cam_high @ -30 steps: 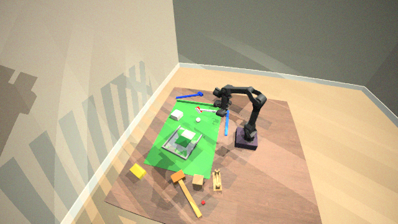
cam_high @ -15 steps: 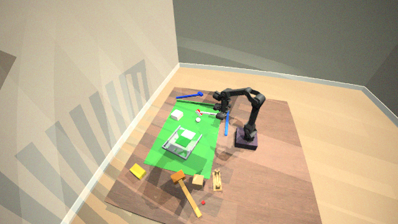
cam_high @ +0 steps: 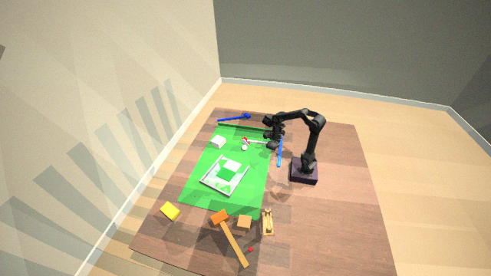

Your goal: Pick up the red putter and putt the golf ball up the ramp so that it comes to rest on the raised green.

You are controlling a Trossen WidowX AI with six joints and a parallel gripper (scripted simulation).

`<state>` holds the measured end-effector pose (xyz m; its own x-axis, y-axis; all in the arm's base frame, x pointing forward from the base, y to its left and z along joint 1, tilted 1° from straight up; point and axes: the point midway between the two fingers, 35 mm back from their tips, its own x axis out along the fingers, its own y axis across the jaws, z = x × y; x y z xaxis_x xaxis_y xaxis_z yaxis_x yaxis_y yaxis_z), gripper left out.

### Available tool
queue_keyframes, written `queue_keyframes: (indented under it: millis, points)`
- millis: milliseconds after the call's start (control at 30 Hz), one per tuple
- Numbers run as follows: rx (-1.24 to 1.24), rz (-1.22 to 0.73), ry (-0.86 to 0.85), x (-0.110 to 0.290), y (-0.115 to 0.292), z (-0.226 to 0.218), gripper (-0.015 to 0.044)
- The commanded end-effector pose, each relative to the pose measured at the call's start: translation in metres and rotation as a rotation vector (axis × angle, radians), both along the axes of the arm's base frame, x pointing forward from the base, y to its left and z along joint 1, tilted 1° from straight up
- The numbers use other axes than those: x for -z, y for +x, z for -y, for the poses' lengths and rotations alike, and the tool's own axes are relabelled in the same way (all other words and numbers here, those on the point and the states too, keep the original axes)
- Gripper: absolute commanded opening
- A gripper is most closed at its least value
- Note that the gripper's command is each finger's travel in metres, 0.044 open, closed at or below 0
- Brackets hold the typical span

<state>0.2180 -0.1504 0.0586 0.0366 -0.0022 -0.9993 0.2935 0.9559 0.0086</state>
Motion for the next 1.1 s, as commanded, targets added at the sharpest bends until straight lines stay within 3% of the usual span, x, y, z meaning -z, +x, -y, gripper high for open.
queue_keyframes:
  millis: [0, 833, 1067]
  points:
    - [0.0, 0.003, -0.002, -0.001, 0.001, 0.0, 0.0]
    - [0.001, -0.002, 0.001, 0.004, -0.01, 0.026, 0.0]
    - [0.002, 0.001, 0.003, 0.002, 0.02, -0.038, 0.0]
